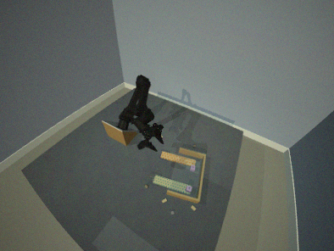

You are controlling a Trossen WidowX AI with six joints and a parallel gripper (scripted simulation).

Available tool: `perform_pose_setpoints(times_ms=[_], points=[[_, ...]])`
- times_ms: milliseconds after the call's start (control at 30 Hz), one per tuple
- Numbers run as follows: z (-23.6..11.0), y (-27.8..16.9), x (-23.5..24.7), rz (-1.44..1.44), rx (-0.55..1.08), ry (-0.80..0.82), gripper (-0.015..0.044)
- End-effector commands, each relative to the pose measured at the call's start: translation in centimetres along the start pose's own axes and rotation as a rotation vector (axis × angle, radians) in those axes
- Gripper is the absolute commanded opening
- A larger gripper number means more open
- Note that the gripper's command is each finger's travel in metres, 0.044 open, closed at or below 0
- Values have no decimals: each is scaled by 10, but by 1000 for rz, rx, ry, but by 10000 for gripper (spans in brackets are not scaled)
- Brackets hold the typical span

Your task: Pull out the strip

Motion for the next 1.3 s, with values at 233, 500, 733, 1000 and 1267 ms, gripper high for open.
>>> perform_pose_setpoints(times_ms=[233, 500, 733, 1000, 1267], points=[[66, 16, -50, -94, 332, 23, 6], [111, 5, -77, -173, 584, 114, 0], [142, -19, -92, -238, 797, 248, 0], [147, -26, -94, -250, 840, 282, 0], [153, -32, -93, -250, 839, 282, 0]])
Point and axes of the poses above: the point midway between the two fingers, 35 mm back from their tips, its own z axis out along the fingers, its own x axis across the jaws, y = z × x, the point moved 3 cm from there along -z, back along the fingers, and after that the axes turned 9 degrees about -z, right-handed, at the moved point
